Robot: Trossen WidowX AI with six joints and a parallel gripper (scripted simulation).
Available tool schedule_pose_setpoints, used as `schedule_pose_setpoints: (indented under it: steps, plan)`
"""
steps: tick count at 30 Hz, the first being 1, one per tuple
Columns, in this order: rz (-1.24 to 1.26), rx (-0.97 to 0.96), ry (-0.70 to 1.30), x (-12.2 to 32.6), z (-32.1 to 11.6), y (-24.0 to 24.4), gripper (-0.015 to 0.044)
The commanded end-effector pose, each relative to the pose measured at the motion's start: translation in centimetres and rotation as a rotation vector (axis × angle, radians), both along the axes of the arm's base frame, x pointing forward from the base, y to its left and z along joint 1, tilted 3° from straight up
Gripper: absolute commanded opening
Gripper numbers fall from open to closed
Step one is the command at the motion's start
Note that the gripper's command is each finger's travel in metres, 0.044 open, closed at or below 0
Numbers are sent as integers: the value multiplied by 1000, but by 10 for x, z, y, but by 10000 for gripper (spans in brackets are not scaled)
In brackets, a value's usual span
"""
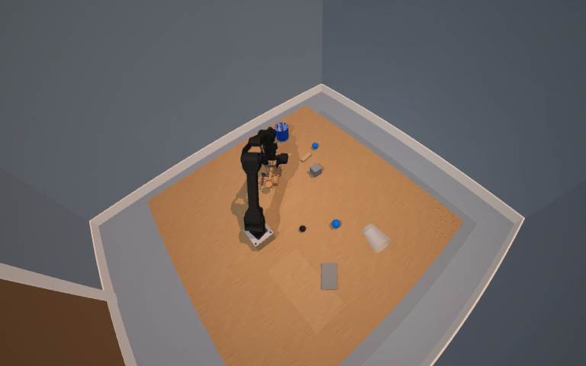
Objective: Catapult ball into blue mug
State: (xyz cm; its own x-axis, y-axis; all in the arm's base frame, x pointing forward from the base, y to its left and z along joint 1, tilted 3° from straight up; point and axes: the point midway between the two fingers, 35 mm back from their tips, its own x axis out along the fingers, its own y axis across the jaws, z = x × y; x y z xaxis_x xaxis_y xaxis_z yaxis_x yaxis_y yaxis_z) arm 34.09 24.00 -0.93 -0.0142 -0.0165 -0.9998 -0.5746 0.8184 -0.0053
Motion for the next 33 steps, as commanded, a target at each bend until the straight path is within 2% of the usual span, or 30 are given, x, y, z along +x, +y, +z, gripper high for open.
schedule_pose_setpoints:
  steps: [1, 10, 23, 25, 27, 30, 33]
  plan:
    - [-2, -1, -4, 0, -4, -1, 0]
    - [-1, 0, 0, 0, -7, -1, 0]
    - [-1, 0, 0, 0, -7, -1, 341]
    - [-1, 0, 0, 1, 4, 0, 394]
    - [-1, 0, 0, 2, 34, 2, 440]
    - [-1, 0, 0, 0, 83, 1, 440]
    - [-1, -1, 0, -1, 94, 0, 440]
